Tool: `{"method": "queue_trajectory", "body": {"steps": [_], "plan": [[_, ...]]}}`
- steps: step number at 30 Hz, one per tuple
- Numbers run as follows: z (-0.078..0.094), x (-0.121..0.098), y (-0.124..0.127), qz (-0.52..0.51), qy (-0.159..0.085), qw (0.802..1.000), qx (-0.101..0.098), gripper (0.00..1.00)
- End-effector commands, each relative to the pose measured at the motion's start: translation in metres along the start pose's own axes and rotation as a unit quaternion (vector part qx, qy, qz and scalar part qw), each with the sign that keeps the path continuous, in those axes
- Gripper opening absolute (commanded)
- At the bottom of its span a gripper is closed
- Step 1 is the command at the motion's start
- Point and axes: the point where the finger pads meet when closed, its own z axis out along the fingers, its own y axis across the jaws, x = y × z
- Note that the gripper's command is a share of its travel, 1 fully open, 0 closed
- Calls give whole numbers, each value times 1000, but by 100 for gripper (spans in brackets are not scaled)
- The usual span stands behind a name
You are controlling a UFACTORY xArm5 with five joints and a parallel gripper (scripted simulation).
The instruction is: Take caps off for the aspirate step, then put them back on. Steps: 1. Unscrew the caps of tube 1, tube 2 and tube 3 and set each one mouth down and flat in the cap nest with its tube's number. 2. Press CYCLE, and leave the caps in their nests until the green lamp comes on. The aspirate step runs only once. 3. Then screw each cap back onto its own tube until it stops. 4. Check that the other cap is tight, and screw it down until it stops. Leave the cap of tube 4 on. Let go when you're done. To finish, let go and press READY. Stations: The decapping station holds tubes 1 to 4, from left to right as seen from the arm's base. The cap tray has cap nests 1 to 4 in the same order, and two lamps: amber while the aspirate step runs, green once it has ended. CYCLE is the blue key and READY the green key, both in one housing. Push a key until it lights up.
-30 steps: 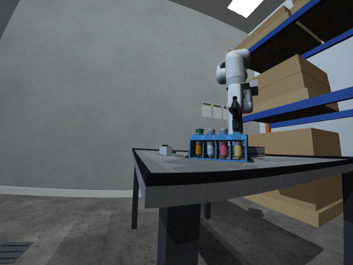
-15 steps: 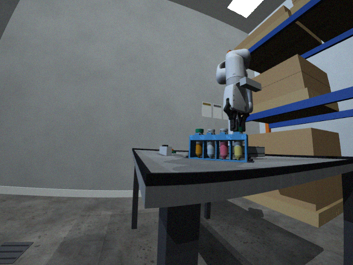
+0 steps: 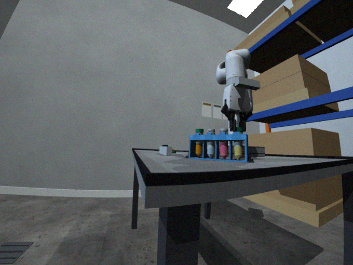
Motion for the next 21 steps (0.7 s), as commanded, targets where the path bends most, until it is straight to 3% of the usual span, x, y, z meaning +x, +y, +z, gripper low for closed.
{"method": "queue_trajectory", "body": {"steps": [1,7,10,13,21], "plan": [[-1,1,1,2,4,1000,3,46],[-1,1,1,2,4,1000,3,46],[-2,1,1,-123,5,992,3,46],[-2,1,1,-146,4,989,2,46],[-2,1,1,-321,5,947,1,46]]}}
